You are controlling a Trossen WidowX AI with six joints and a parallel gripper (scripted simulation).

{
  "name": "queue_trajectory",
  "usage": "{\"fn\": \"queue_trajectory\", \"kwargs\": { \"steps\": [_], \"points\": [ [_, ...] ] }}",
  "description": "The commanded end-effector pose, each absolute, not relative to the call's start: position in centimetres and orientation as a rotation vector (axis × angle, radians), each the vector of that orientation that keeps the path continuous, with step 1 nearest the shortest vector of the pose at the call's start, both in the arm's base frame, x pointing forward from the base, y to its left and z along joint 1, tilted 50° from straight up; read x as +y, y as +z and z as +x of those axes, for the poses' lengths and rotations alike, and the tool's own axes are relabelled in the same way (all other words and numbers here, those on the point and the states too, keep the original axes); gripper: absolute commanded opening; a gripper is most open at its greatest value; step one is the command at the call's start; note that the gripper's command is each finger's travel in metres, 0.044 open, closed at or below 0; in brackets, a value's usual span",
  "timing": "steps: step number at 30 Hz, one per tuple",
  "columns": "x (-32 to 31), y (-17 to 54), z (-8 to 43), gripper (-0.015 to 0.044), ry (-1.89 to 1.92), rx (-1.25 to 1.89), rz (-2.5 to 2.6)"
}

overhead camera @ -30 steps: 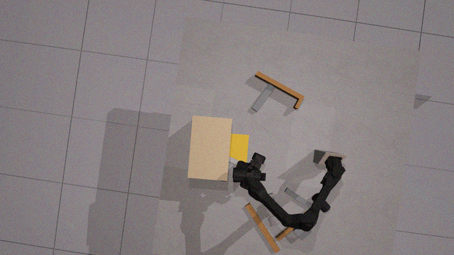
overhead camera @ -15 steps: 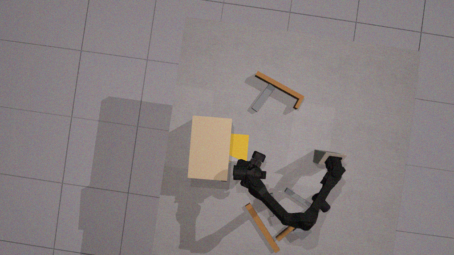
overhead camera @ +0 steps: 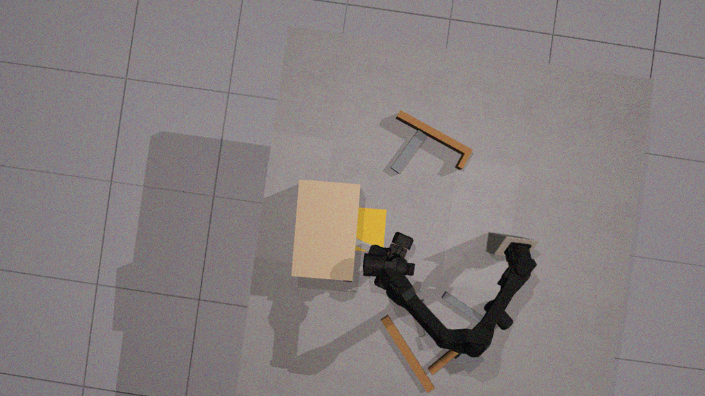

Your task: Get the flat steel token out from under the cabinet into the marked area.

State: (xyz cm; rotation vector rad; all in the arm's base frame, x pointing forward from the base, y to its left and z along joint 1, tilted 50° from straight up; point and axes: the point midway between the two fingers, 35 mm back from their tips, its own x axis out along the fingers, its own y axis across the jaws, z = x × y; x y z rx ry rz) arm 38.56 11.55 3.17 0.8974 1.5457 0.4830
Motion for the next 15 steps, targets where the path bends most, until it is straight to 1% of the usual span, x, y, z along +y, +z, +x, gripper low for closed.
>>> {"fn": "queue_trajectory", "kwargs": {
  "steps": [1, 15],
  "points": [
    [11.01, 2.38, 38.32, 0.0, 0.468, 1.553, 0.895],
    [10.92, 2.26, 38.27, 0.0, 0.468, 1.553, 0.895]
  ]
}}
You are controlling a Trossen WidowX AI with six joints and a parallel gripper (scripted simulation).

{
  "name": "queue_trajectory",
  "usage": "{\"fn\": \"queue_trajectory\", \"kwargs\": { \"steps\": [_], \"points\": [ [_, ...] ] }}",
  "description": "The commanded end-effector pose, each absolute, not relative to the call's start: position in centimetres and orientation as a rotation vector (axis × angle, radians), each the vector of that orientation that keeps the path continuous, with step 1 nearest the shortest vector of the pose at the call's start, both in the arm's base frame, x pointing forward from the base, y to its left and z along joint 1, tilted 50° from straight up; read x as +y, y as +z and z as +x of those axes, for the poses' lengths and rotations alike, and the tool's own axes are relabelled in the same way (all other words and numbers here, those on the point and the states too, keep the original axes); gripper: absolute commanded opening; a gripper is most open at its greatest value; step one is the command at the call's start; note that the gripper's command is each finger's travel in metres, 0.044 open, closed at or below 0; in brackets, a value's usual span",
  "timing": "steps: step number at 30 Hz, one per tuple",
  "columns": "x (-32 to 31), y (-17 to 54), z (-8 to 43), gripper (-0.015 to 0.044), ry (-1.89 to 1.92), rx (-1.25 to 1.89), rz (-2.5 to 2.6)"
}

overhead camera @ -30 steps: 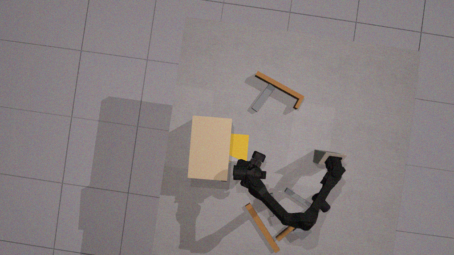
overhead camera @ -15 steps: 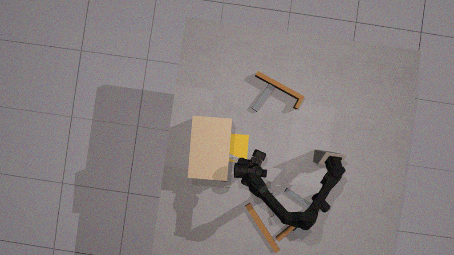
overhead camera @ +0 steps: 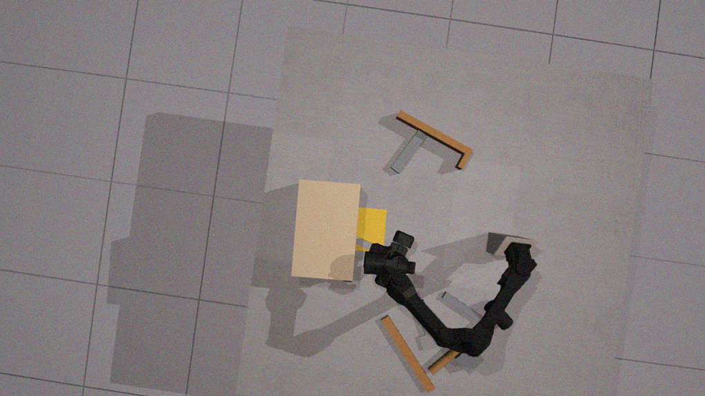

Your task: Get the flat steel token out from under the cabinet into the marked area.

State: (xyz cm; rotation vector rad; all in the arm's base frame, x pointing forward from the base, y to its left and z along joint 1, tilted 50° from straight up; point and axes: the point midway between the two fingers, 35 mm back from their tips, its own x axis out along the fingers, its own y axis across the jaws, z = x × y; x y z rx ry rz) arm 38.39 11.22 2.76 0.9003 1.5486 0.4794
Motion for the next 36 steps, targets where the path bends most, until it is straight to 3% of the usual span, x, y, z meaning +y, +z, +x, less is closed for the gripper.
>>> {"fn": "queue_trajectory", "kwargs": {
  "steps": [1, 36],
  "points": [
    [10.9, 2.3, 38.3, 0.0, 0.468, 1.553, 0.895],
    [11.7, 3.1, 35.4, 0.0, 0.468, 1.554, 0.896]
  ]
}}
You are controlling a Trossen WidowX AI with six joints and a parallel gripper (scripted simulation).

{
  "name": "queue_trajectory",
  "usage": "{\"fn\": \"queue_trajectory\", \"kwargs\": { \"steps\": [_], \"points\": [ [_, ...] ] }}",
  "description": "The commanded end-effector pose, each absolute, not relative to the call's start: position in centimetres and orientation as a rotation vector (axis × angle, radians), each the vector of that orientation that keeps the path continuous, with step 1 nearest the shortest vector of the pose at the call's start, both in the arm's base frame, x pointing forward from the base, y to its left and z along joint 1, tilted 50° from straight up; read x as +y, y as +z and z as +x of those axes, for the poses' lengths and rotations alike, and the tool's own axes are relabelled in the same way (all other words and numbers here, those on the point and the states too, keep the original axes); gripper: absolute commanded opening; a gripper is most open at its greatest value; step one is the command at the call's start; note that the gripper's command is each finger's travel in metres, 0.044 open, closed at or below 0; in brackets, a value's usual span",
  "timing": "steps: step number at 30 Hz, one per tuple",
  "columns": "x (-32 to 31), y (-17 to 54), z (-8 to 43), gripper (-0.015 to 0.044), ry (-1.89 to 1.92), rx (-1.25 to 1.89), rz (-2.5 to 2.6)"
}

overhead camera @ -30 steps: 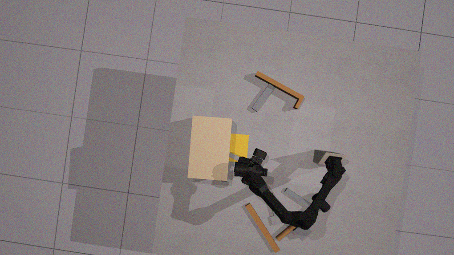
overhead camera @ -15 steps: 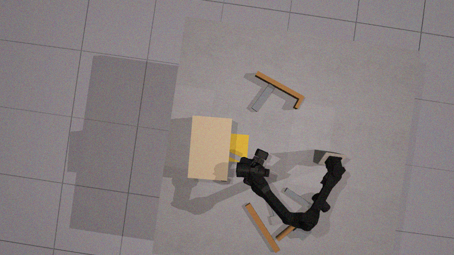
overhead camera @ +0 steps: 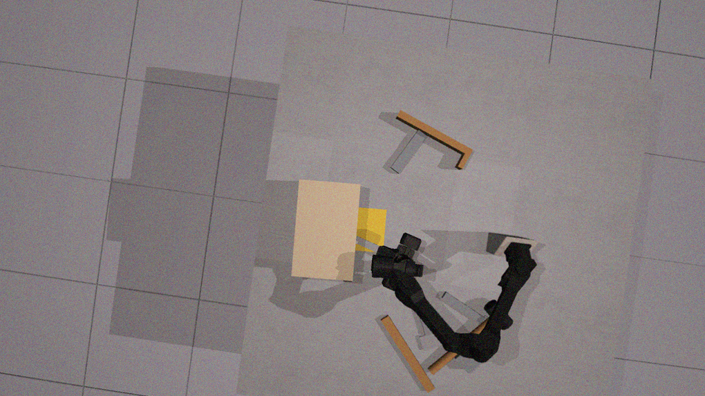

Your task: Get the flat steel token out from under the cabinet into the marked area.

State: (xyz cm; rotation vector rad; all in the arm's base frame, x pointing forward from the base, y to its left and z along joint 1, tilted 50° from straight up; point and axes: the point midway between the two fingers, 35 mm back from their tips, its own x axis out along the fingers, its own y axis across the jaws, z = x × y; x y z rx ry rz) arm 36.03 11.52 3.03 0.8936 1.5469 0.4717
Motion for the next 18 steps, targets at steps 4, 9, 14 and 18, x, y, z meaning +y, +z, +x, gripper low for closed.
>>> {"fn": "queue_trajectory", "kwargs": {
  "steps": [4, 9, 14, 18],
  "points": [
    [11.8, 3.2, 35.0, 0.0, 0.468, 1.554, 0.896],
    [11.9, 3.3, 34.4, 0.0, 0.468, 1.555, 0.896],
    [12.0, 3.4, 33.9, 0.0, 0.468, 1.555, 0.896],
    [12.1, 3.5, 33.5, 0.0, 0.468, 1.555, 0.896]
  ]
}}
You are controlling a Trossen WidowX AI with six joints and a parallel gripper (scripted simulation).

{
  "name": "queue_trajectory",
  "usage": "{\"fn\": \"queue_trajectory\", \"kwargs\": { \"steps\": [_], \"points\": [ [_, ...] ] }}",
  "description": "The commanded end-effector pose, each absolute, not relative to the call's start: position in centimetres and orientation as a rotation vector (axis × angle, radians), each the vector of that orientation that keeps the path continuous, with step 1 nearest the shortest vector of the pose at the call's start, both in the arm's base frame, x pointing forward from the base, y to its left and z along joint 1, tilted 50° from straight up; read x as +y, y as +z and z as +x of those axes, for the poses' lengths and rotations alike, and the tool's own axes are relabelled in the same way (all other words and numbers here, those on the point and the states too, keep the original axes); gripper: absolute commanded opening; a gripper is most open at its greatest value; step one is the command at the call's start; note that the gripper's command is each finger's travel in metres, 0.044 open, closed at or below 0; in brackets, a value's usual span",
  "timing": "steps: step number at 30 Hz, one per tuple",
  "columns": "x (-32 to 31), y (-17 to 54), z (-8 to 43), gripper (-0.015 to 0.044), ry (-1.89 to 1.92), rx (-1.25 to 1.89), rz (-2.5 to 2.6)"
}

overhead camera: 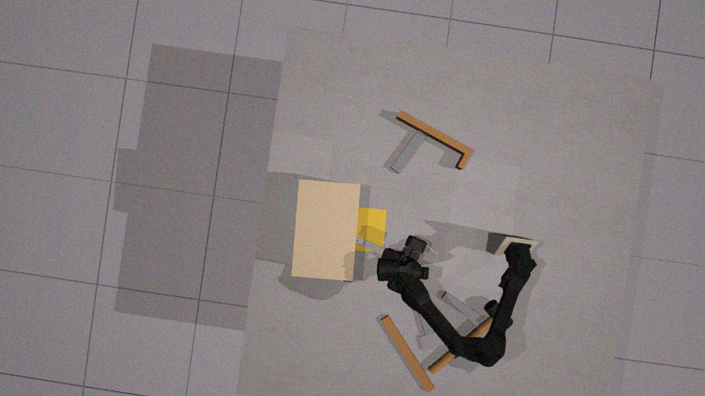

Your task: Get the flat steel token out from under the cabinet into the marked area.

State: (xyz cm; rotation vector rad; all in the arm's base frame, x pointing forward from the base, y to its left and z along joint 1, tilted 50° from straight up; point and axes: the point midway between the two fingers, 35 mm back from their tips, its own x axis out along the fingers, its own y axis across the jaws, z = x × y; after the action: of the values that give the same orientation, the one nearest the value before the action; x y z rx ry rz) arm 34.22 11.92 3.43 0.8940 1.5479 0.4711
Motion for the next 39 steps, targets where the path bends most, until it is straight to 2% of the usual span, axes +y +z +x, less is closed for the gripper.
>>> {"fn": "queue_trajectory", "kwargs": {
  "steps": [1, 39],
  "points": [
    [12.2, 3.5, 33.4, 0.0, 0.468, 1.555, 0.897],
    [13.1, 4.5, 29.2, 0.0, 0.468, 1.557, 0.898]
  ]
}}
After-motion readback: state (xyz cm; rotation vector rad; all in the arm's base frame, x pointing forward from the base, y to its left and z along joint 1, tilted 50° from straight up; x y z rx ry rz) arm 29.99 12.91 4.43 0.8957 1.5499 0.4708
